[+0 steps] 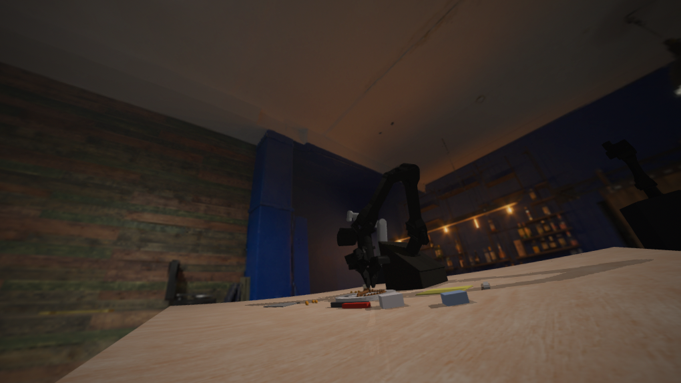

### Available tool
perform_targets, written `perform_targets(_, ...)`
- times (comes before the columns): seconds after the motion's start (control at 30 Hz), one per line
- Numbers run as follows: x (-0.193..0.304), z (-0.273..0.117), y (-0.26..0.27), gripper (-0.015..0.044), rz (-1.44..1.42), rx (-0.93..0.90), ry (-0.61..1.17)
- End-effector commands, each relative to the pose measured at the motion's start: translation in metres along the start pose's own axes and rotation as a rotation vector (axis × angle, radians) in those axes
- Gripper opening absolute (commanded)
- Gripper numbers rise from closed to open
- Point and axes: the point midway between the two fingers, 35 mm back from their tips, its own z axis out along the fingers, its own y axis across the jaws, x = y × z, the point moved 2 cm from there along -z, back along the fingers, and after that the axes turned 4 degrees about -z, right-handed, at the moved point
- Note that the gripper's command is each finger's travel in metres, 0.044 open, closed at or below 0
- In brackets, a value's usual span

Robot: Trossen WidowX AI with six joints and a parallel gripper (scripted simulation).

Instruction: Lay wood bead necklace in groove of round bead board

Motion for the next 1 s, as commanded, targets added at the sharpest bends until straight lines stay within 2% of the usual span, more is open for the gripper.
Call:
perform_targets(0.0,0.0036,0.0095,0.0014,0.0120,0.010,-0.007,0.010)
perform_targets(0.2,0.0044,0.0133,0.0017,0.0120,0.011,-0.008,0.011)
perform_targets(0.8,0.0021,0.0094,0.0006,0.0000,0.004,-0.003,0.005)
perform_targets(0.97,0.0021,0.0094,0.0006,0.0000,0.004,-0.003,0.005)
